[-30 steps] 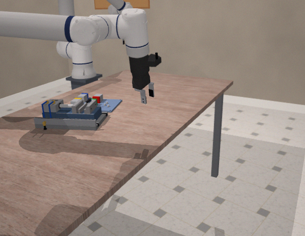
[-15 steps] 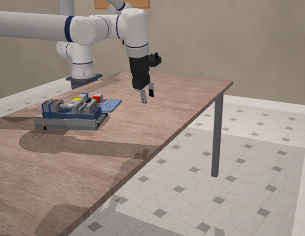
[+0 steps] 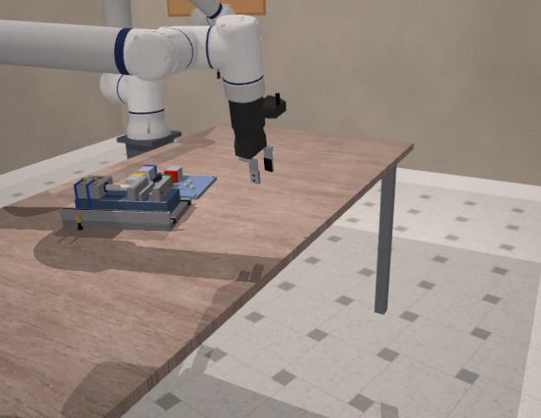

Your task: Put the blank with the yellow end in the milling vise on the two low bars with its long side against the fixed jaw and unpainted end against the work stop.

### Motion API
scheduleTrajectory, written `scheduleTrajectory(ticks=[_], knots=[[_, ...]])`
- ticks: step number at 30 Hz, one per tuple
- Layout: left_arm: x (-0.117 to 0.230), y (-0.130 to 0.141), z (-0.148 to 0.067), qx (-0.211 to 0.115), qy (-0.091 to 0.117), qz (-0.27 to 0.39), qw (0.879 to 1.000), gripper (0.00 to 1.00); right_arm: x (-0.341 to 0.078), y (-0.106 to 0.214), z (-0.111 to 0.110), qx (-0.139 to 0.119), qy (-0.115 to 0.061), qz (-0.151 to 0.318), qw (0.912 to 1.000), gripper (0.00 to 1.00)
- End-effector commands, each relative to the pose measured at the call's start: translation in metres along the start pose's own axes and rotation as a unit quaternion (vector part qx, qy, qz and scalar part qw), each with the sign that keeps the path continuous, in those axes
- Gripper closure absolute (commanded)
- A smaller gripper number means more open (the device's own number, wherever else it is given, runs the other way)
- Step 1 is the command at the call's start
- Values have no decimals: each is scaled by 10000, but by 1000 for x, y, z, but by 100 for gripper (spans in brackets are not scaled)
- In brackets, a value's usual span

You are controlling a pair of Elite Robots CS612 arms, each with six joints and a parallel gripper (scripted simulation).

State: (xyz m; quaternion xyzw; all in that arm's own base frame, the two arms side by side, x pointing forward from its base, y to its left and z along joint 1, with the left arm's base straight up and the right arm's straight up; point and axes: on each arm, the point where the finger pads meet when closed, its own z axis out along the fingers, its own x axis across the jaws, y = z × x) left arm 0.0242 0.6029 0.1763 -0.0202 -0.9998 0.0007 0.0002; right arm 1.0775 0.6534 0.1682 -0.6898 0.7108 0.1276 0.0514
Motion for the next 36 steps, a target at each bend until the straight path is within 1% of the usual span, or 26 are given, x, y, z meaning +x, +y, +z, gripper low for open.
scheduleTrajectory(ticks=[1, 33, 36], knots=[[0, 1, -1, -7, -2, 0, 10000, 0, -1, 0, -2, 10, -5, -3, 10000, 0], [0, 1, -1, -7, -2, 0, 10000, 0, -1, 0, -2, 10, -5, -3, 10000, 0], [0, 1, -1, -7, -2, 0, 10000, 0, -3, 7, -3, 57, 24, 220, 9997, 0]])
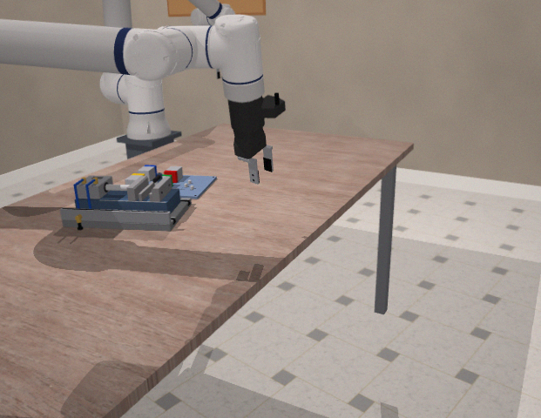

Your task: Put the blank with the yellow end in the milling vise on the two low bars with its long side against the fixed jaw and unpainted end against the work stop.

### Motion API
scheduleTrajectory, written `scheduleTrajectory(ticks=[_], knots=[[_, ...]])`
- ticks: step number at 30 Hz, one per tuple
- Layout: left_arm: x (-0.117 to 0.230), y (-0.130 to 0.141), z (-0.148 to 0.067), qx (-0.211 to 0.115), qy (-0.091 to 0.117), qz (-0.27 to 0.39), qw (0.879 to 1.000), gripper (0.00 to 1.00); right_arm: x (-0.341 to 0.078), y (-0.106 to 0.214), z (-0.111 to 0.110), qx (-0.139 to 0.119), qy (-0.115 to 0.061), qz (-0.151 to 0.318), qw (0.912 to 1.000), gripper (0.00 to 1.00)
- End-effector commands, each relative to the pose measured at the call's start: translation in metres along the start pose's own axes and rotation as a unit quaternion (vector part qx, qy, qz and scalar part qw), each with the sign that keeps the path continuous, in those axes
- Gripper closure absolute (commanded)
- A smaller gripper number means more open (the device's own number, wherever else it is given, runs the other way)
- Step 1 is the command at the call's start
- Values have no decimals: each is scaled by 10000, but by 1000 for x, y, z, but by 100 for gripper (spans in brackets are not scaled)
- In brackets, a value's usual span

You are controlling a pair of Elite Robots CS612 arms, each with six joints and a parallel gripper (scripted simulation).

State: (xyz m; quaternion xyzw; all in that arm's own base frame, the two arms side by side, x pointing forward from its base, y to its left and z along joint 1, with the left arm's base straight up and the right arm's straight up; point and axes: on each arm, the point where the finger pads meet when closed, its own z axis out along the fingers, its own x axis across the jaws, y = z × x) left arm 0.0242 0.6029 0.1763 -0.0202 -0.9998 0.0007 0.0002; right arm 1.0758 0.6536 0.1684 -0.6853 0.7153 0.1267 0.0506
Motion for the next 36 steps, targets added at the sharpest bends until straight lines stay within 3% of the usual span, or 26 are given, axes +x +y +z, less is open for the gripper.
scheduleTrajectory(ticks=[1, 16, 36], knots=[[0, 1, -1, -7, -2, 0, 10000, 0, -3, 8, -3, 63, 25, 231, 9997, 0], [0, 1, -1, -7, -2, 0, 10000, 0, -12, 38, -6, 260, 150, 1177, 9926, 0], [0, 1, -1, -7, -2, 0, 10000, 0, -24, 75, -10, 494, 305, 2338, 9705, 0]])
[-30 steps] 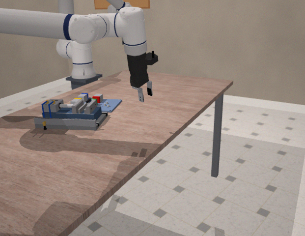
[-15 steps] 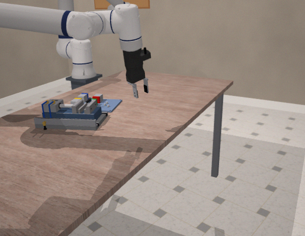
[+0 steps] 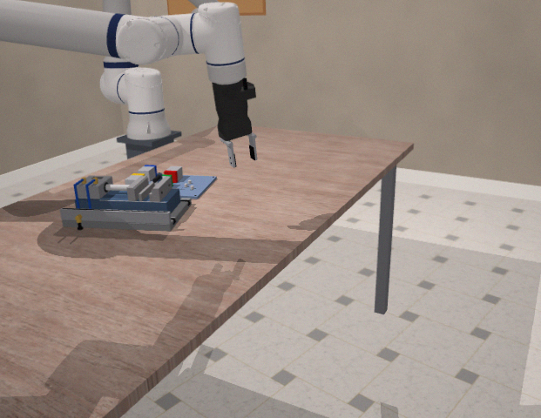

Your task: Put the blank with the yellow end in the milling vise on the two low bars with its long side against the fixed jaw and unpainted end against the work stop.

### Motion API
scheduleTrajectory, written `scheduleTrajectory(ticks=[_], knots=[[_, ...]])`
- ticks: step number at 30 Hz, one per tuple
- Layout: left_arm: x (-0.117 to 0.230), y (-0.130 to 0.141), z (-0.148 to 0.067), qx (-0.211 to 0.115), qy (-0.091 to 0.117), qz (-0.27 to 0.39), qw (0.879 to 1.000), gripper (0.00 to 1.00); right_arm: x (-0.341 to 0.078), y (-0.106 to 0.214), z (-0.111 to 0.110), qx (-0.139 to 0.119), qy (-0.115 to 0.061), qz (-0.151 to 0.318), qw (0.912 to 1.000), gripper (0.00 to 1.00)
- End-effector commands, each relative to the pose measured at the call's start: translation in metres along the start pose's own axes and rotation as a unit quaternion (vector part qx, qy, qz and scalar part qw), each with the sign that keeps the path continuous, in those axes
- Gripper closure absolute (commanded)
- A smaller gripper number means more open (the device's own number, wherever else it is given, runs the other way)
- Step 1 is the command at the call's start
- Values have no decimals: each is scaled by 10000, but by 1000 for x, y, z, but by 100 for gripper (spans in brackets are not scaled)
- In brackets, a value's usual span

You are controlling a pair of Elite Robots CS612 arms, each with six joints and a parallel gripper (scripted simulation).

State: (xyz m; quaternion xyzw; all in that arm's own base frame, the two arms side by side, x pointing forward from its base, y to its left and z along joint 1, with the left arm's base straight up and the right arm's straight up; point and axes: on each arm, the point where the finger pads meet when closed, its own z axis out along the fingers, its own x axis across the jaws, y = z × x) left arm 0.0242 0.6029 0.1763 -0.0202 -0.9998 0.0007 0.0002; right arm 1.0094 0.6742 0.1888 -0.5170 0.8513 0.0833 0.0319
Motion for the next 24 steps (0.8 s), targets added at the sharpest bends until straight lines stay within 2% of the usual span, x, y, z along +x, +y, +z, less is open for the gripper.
scheduleTrajectory(ticks=[1, 10, 12, 24], knots=[[0, 1, -1, -7, -2, 0, 10000, 0, 1, 9, -4, 67, 25, 274, 9996, 0], [0, 1, -1, -7, -2, 0, 10000, 0, 3, 28, -8, 192, 102, 871, 9960, 0], [0, 1, -1, -7, -2, 0, 10000, 0, 3, 28, -8, 192, 102, 871, 9960, 0], [0, 1, -1, -7, -2, 0, 10000, 0, 7, 54, -13, 357, 204, 1659, 9853, 0]])
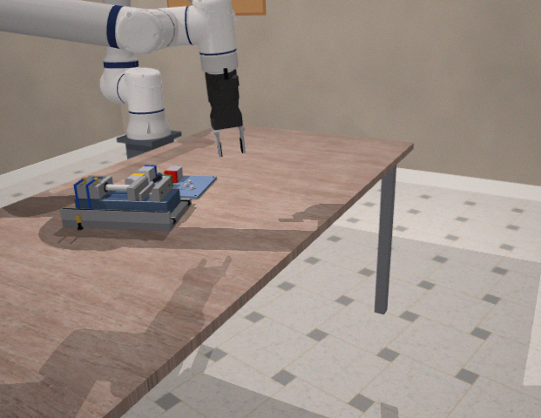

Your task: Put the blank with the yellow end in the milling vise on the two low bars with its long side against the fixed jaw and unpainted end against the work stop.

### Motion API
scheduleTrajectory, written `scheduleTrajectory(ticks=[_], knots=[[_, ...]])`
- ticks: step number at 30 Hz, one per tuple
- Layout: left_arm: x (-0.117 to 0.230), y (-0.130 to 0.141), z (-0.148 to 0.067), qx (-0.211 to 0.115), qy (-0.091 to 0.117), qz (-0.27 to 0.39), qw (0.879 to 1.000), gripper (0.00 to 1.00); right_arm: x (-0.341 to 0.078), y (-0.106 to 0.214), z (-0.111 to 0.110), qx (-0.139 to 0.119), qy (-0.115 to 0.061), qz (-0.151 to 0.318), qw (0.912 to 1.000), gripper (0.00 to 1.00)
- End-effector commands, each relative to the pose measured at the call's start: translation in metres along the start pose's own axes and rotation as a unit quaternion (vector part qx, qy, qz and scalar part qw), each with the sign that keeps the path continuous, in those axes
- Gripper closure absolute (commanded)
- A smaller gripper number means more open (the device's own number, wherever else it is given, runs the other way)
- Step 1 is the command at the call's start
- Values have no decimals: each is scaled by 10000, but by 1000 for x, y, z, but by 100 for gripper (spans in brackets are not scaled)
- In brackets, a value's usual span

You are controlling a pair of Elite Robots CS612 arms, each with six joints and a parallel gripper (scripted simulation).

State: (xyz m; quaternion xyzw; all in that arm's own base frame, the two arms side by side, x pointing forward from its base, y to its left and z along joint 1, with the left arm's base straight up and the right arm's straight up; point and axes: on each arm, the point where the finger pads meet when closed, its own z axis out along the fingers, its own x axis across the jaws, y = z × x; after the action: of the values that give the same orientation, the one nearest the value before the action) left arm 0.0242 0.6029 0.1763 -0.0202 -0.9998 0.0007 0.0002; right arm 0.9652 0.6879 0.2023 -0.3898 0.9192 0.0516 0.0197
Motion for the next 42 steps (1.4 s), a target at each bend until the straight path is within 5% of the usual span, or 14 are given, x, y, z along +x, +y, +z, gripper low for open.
scheduleTrajectory(ticks=[1, 42], knots=[[0, 1, -1, -7, -2, 0, 10000, 0, 4, 9, -4, 67, 29, 295, 9995, 0], [0, 1, -1, -7, -2, 0, 10000, 0, 39, 82, -24, 473, 274, 2212, 9737, 0]])
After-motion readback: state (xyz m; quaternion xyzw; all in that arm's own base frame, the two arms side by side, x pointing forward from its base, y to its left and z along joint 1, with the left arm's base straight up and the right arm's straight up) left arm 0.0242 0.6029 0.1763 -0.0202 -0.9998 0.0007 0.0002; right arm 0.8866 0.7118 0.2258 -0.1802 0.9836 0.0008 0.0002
